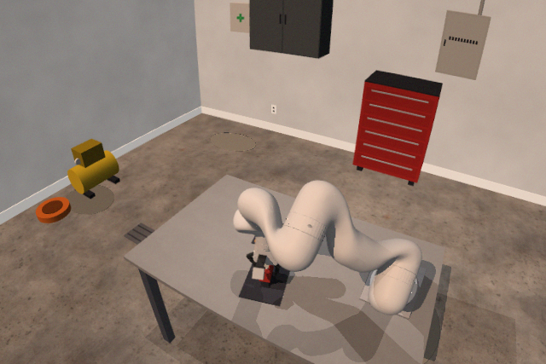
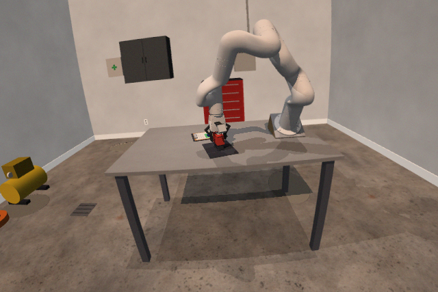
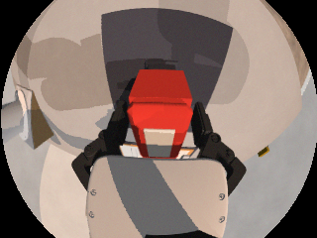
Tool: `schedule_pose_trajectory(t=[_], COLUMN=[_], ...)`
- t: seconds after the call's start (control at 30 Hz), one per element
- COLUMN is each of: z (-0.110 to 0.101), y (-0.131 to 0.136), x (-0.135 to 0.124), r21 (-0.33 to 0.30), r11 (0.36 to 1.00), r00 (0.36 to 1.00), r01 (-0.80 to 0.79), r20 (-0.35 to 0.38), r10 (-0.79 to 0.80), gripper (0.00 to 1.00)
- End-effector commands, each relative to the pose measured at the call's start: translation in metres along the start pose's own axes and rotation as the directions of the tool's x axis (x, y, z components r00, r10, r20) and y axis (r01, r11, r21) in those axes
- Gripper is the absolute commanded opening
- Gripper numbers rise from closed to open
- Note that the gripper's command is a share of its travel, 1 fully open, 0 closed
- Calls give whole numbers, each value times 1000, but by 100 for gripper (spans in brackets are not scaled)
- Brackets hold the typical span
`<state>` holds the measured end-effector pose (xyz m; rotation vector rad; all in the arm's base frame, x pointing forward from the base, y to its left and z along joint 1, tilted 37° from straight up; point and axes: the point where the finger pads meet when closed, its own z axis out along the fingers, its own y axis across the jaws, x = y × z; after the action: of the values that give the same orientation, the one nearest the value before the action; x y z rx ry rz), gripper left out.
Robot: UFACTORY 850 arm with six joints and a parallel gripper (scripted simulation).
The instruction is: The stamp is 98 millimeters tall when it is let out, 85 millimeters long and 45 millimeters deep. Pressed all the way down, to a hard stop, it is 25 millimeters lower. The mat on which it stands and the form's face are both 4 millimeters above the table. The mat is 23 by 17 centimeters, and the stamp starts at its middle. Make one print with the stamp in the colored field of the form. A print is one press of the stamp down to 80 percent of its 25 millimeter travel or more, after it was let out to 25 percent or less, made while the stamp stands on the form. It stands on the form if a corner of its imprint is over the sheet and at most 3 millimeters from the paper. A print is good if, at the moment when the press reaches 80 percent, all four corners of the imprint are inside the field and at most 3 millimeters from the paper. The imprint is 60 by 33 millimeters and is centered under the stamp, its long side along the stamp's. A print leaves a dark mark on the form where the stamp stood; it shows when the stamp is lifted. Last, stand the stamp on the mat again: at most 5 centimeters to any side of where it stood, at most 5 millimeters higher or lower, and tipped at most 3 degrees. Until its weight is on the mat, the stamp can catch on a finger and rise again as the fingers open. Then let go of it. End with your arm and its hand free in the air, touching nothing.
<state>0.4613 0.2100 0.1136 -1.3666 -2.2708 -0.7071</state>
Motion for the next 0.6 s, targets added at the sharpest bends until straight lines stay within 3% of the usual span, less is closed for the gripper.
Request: schedule_pose_trajectory(t=[0.0,0.23,0.57], z=[-4,-86,-90], y=[1,1,1], x=[0,0,0], r21=[-1,-1,-1], r11=[1000,1000,1000], r00=[1000,1000,1000], r01=[0,0,0], r20=[1,1,1], r10=[0,0,0], gripper=[88,88,88])
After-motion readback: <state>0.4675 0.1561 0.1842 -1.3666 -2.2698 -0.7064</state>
